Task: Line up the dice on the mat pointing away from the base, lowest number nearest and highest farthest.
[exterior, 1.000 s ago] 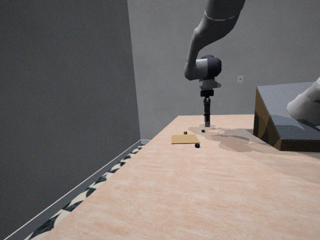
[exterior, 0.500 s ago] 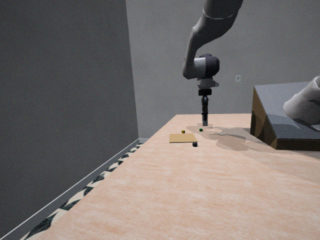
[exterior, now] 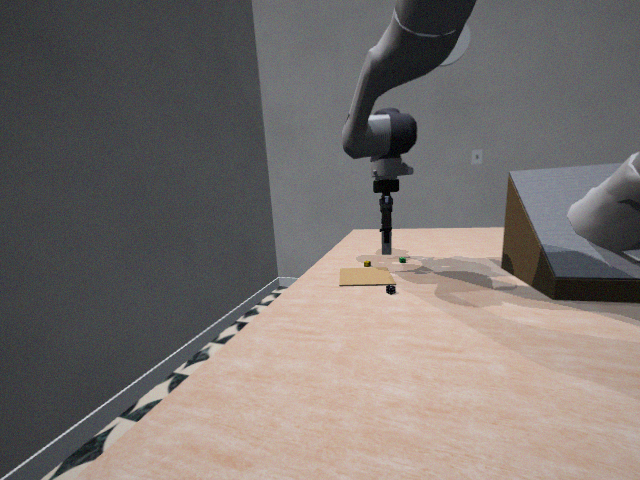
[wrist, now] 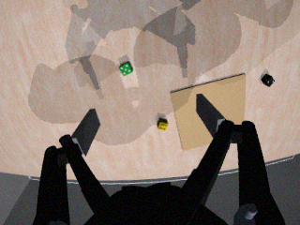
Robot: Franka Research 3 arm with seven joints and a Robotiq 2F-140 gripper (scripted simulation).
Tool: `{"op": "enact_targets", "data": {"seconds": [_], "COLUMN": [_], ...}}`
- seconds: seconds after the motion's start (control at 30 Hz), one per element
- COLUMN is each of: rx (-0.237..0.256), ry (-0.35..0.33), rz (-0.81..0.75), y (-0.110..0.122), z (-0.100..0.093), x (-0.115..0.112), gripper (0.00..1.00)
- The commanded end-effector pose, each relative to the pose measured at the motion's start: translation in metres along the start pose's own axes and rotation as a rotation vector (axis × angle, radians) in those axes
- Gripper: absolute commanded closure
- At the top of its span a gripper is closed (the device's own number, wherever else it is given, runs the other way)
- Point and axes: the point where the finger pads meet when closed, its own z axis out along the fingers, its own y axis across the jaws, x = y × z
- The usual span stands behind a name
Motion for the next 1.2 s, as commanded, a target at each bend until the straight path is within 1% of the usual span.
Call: {"op": "enact_targets", "data": {"seconds": [0.0,0.07,0.23,1.17], "rx": [-0.009,-0.009,-0.009,-0.009], "ry": [0.009,0.009,0.009,0.009], "rz": [0.067,0.067,0.067,0.067], "y": [0.012,0.015,0.017,0.018], "z": [0.001,0.002,0.002,0.002], "x": [-0.022,-0.030,-0.035,-0.036], "gripper": [0.00,0.00,0.00,0.00]}}
